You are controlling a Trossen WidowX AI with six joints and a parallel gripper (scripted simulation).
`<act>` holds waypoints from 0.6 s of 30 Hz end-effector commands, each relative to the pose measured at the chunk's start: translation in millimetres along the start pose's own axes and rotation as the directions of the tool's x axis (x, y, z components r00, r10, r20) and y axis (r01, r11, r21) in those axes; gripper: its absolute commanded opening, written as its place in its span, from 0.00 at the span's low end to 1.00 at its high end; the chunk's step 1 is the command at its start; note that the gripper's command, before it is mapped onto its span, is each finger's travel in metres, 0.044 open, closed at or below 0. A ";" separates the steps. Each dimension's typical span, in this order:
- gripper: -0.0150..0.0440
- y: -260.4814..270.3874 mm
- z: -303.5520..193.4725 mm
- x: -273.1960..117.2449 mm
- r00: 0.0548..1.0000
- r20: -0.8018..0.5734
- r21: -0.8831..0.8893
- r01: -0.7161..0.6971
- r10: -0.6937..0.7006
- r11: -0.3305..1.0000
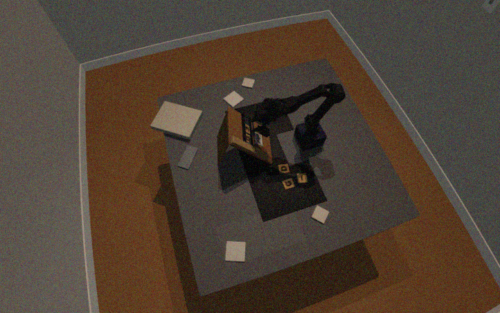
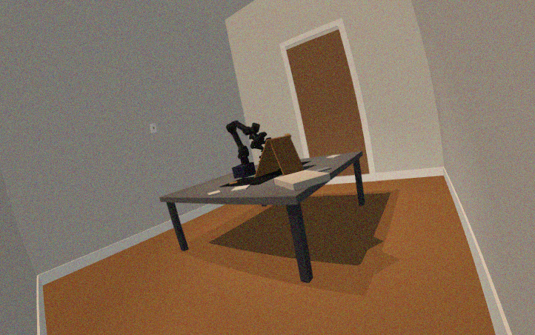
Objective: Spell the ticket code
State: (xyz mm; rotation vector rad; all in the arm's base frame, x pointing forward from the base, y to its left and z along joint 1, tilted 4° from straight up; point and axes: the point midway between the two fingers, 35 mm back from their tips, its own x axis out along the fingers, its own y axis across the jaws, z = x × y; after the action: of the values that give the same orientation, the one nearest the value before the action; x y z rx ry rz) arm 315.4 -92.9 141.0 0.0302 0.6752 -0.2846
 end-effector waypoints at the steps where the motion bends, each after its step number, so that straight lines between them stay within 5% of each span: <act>1: 0.75 -0.8 0.0 -3.2 1.000 0.000 0.006 0.005 -0.005 1.000; 15: 0.75 -2.7 0.1 -10.7 1.000 0.000 0.006 0.005 -0.005 1.000; 18: 0.62 -1.7 -0.6 -8.1 1.000 -0.002 0.003 0.003 -0.003 1.000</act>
State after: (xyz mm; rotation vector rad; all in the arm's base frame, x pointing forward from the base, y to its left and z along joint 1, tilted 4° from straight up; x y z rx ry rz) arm 308.3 -92.5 146.0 0.0318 0.6761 -0.2891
